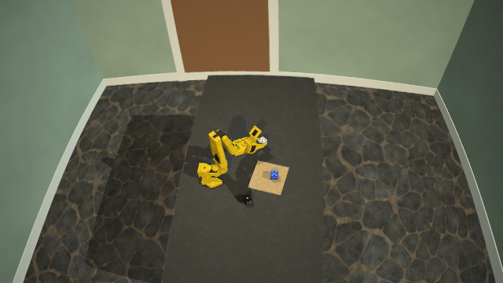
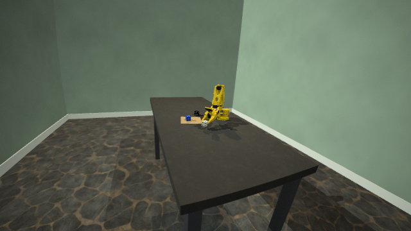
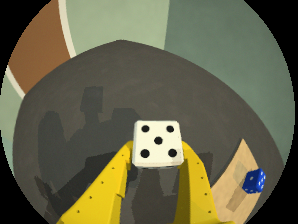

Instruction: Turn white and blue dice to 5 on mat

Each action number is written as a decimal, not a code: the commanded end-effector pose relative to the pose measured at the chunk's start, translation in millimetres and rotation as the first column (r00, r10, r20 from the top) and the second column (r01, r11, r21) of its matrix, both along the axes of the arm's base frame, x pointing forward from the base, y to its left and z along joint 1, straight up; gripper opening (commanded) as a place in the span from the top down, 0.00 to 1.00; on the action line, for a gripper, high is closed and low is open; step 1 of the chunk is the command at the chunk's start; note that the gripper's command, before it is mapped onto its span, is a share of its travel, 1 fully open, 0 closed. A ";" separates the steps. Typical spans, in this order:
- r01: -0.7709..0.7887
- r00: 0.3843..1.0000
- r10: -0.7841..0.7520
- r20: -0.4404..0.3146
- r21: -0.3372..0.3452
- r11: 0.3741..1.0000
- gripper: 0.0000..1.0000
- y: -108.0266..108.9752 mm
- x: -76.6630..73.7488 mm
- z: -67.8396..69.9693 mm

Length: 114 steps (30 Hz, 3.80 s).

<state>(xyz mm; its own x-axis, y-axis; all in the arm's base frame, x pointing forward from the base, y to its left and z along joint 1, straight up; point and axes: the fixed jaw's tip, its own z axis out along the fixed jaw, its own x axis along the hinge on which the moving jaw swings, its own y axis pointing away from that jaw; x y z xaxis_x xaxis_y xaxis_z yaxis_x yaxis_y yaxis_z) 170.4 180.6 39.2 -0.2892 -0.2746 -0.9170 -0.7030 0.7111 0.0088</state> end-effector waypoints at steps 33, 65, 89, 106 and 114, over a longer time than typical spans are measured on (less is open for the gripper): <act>0.005 0.999 -0.006 0.038 0.031 0.999 1.00 2.2 4.9 -4.1; 0.005 0.999 -0.006 0.038 0.031 0.999 1.00 2.1 4.9 -11.4; 0.005 0.999 -0.006 0.038 0.031 0.999 1.00 2.1 4.9 -12.7; 0.005 0.999 -0.006 0.038 0.031 0.999 0.83 2.1 4.9 -12.7; 0.005 0.999 -0.006 0.038 0.031 0.999 0.82 2.1 4.9 -12.7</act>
<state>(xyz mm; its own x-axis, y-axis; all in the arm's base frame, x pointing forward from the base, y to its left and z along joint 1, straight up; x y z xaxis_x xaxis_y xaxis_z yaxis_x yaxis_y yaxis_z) 169.6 179.8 18.5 -0.2886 -0.2740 -0.9174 -0.7030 0.7111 0.0088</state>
